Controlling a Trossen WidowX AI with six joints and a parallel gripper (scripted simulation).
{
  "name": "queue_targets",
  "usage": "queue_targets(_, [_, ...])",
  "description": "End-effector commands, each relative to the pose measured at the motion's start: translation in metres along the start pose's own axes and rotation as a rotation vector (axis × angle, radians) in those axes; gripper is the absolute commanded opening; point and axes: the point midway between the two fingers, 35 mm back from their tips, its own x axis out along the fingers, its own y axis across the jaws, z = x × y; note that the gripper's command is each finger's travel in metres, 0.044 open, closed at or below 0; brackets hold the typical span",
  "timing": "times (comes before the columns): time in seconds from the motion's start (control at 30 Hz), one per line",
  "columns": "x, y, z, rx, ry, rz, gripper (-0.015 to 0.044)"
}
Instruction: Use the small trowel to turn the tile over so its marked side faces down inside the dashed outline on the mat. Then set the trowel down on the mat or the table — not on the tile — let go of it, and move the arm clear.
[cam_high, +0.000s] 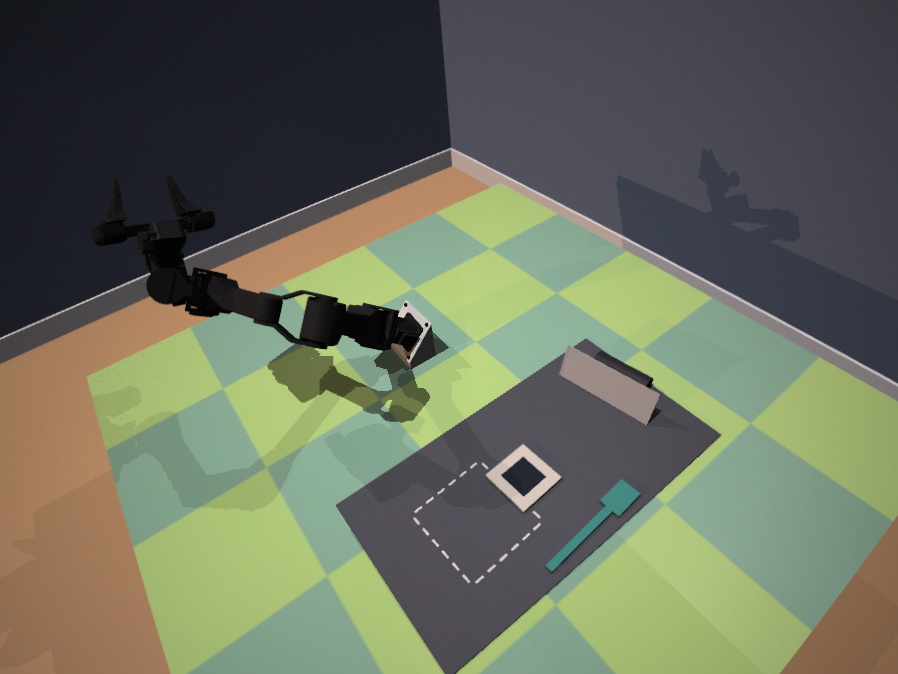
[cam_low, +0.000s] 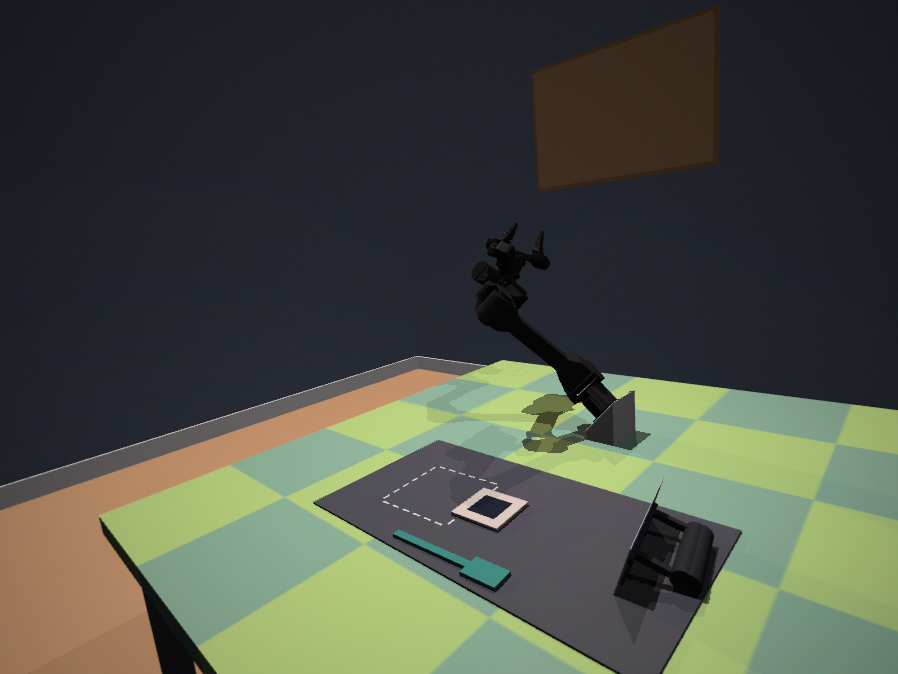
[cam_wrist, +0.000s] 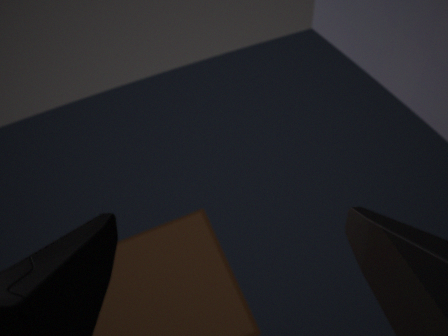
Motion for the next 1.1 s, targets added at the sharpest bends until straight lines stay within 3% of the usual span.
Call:
queue_targets(0.0, [0.000, 0.000, 0.000, -0.001, 0.002, 0.000, 0.0374])
queue_targets(0.37, [-0.016, 0.013, -0.035, -0.069, 0.161, 0.037, 0.0100])
queue_targets(1.07, [-0.081, 0.050, -0.108, -0.205, 0.535, 0.195, 0.0100])
